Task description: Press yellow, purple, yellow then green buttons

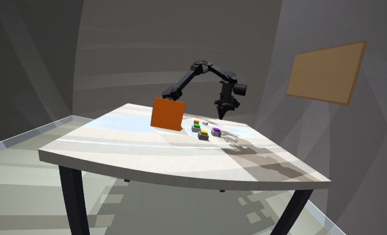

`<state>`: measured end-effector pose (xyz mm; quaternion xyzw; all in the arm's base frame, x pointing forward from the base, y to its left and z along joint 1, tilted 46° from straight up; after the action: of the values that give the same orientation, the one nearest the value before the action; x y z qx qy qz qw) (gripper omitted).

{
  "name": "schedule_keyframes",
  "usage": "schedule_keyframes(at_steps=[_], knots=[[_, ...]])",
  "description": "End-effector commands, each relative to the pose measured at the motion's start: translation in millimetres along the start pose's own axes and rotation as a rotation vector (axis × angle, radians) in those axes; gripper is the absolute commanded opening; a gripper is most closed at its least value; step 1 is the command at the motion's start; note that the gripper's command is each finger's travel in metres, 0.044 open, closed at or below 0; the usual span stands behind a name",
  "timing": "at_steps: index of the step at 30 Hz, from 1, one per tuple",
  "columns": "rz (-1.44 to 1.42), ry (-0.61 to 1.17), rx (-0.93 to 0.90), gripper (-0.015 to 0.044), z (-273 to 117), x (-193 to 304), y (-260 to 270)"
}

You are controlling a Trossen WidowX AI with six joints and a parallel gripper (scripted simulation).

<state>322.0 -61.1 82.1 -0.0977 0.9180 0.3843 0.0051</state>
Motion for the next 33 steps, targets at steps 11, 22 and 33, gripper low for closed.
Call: schedule_keyframes(at_steps=[11, 22, 33], knots=[[0.002, 0.019, -0.016, 0.002, 42, 2, 4], [0.002, 0.019, -0.017, 0.002, 60, 3, 4], [0.002, 0.019, -0.018, 0.002, 67, 3, 5]])
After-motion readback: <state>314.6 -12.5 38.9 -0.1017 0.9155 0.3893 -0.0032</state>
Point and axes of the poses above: the point midway between the two fingers, 35 mm back from their tips, its own z axis out along the fingers, its own y axis across the jaws, x = y × z, the point moved 10 cm from there along -z, back along the fingers, and after that the axes turned 2 degrees about -z, right-handed, at the moved point
